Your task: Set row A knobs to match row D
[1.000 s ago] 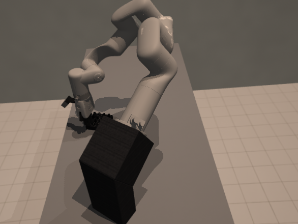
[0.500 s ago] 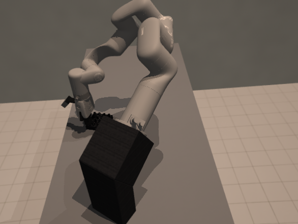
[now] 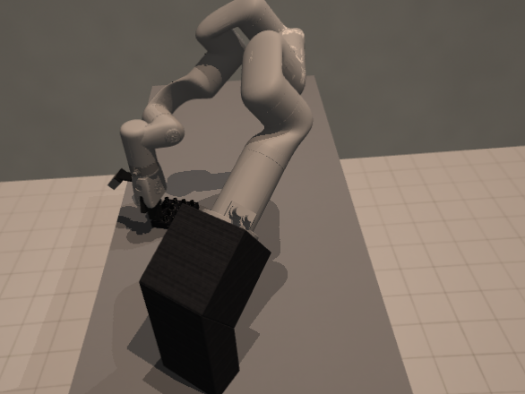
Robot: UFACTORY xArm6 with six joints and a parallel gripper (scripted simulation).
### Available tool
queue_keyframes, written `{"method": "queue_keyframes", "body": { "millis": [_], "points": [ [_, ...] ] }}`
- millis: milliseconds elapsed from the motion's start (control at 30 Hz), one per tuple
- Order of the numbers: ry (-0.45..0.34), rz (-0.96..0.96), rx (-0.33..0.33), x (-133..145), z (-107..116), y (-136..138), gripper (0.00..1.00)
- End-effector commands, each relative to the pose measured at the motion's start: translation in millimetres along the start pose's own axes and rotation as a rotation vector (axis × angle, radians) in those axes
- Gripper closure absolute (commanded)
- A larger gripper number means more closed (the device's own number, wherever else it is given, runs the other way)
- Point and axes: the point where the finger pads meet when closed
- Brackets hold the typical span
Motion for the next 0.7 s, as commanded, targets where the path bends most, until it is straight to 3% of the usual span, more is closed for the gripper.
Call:
{"method": "queue_keyframes", "body": {
  "millis": [0, 667],
  "points": [
    [0.002, 0.000, 0.000, -0.9, 0.8, 0.2, 0.92],
    [0.002, 0.009, 0.000, -0.9, 0.8, 0.2, 0.92]
  ]
}}
Point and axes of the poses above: the point where the finger pads meet when closed, its own z axis back along the fingers, its own y axis across the jaws, x = y × z, and after that the axes turned 2 degrees about -z, right-handed
